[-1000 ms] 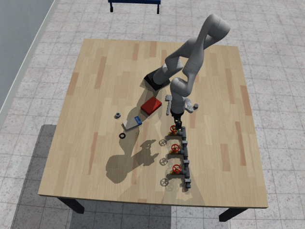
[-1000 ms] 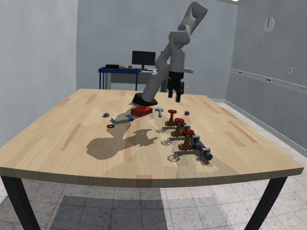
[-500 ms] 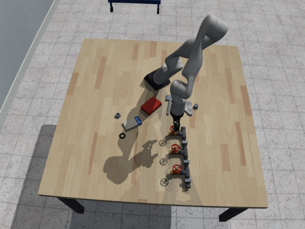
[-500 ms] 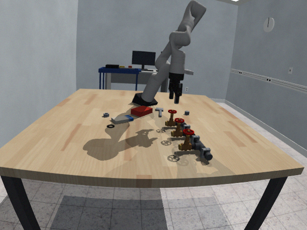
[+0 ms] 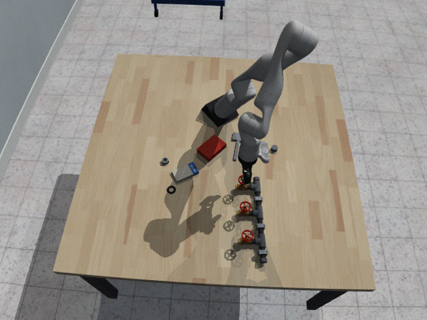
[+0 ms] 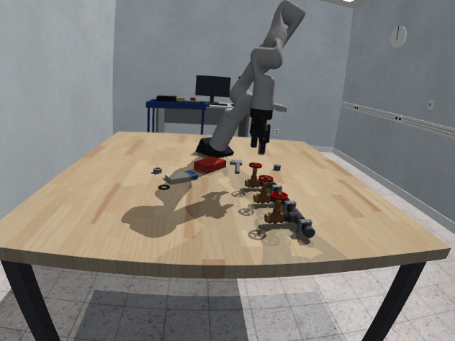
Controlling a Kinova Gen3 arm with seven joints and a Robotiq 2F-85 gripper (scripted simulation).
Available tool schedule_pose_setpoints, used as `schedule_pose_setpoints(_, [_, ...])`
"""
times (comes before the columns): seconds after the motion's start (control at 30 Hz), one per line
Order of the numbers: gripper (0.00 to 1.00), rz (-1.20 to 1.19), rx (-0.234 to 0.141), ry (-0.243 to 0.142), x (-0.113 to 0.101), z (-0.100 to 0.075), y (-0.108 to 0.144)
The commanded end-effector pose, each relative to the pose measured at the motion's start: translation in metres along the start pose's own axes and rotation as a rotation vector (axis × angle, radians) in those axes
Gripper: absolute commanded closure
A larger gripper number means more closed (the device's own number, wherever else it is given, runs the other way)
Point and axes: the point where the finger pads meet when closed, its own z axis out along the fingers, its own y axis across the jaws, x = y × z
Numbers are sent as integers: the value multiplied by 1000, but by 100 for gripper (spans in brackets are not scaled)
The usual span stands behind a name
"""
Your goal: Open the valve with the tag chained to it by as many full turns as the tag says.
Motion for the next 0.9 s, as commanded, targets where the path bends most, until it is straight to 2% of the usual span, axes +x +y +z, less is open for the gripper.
schedule_pose_setpoints(0.0, [0, 0, 0, 0, 0, 3, 0])
schedule_pose_setpoints(0.17, [0, 0, 0, 0, 0, 7, 0])
schedule_pose_setpoints(0.67, [0, 0, 0, -1, 0, 42, 1])
schedule_pose_setpoints(0.87, [0, 0, 0, -1, 0, 50, 1])
